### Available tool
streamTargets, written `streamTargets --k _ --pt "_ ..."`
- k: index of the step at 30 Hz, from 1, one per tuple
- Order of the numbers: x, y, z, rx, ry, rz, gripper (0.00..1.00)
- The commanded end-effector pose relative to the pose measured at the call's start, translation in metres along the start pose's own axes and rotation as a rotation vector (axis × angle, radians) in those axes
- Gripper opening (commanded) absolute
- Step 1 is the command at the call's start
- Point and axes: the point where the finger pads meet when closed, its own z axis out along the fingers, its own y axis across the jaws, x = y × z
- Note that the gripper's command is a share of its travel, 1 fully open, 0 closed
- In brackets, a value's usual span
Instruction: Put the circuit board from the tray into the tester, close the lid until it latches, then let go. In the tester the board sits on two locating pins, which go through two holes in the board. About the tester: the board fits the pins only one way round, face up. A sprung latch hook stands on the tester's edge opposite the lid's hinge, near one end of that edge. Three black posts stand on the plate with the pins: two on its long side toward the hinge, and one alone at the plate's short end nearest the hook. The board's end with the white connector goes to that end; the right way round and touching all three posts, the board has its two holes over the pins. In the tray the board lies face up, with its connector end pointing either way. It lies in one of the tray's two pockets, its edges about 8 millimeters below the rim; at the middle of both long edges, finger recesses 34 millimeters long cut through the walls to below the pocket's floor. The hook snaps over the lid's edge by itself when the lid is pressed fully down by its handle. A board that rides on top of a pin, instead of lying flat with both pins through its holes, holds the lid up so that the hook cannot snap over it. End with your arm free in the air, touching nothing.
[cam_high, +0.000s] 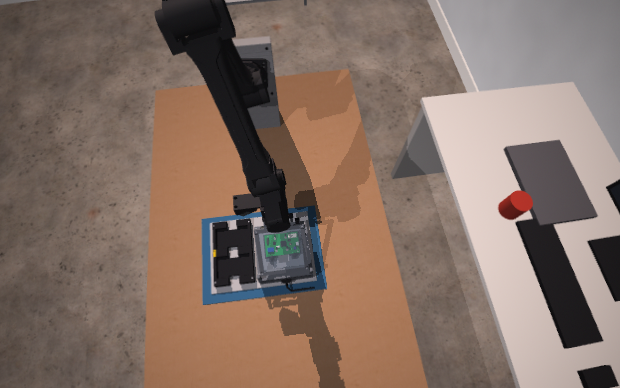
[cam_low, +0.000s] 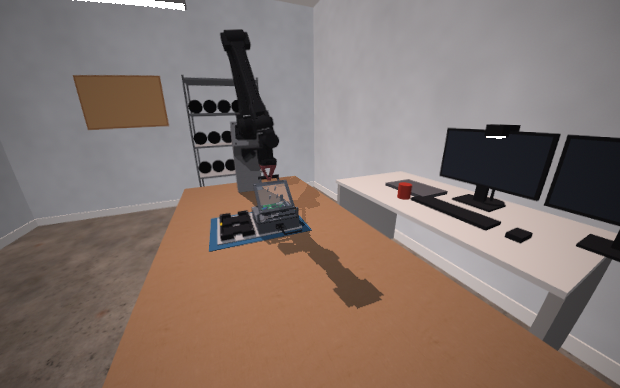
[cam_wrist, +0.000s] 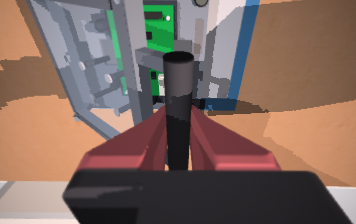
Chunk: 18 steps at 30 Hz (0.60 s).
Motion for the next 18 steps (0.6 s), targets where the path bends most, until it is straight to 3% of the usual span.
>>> streamTargets --k 1,18 --pt "-0.006 -0.012 0.016 0.025 -0.016 -0.005 0.00" --pt "-0.007 -0.028 0.042 0.027 -0.015 -0.008 0.00"
